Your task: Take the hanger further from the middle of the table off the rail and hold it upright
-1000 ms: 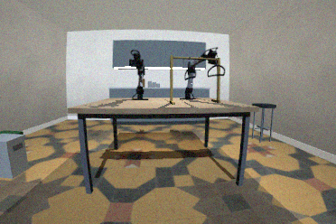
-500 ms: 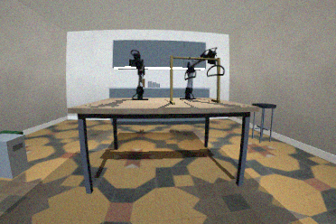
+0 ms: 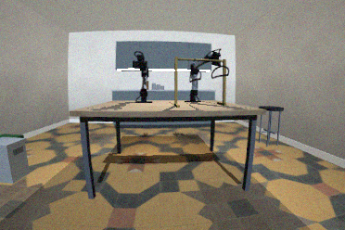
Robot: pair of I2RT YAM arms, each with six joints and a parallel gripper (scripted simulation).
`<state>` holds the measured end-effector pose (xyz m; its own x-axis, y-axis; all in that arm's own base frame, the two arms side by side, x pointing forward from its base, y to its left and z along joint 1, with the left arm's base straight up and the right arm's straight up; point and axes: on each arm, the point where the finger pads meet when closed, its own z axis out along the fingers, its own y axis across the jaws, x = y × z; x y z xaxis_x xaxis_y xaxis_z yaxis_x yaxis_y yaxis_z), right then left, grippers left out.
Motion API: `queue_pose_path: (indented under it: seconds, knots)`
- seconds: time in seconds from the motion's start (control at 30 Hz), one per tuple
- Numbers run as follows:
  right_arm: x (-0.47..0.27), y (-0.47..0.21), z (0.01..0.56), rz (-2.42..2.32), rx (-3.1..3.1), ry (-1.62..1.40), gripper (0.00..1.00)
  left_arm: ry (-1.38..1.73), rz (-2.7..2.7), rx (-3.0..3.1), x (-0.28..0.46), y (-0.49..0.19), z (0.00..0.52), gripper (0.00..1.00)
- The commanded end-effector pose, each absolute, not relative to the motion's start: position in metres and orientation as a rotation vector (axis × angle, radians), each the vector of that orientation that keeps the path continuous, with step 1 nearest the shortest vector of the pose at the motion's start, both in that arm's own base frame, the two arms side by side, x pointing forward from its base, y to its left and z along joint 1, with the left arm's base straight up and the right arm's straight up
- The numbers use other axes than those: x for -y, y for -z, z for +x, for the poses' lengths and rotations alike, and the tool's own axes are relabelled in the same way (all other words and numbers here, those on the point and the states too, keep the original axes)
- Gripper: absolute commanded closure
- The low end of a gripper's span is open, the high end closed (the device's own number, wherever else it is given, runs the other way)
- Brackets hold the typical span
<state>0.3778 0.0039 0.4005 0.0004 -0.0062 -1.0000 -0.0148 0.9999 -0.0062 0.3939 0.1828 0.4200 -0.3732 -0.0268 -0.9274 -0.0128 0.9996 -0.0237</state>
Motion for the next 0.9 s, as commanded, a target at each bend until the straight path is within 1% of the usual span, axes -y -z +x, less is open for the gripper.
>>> queue_pose_path:
  seconds: [0.0, 0.13, 0.17, 0.43, 0.87]
  knots:
    - [-0.004, -0.407, 0.376, -0.016, -1.552, -0.004, 0.0, 0.001, 0.01, -1.922, -0.176, -0.434, 0.376, 0.99]
    - [-0.004, -0.407, 0.376, -0.016, -1.552, -0.004, 0.0, 0.0, 0.01, -1.92, -0.176, -0.434, 0.371, 0.99]
    - [-0.004, -0.407, 0.376, -0.016, -1.552, -0.004, 0.0, -0.021, 0.025, -1.894, -0.176, -0.443, 0.369, 0.99]
    - [-0.004, -0.407, 0.376, -0.016, -1.552, -0.004, 0.0, -0.005, 0.009, -1.915, -0.178, -0.436, 0.373, 0.99]
    - [-0.004, -0.407, 0.376, -0.016, -1.552, -0.004, 0.0, -0.014, 0.019, -1.906, -0.16, -0.415, 0.336, 0.99]
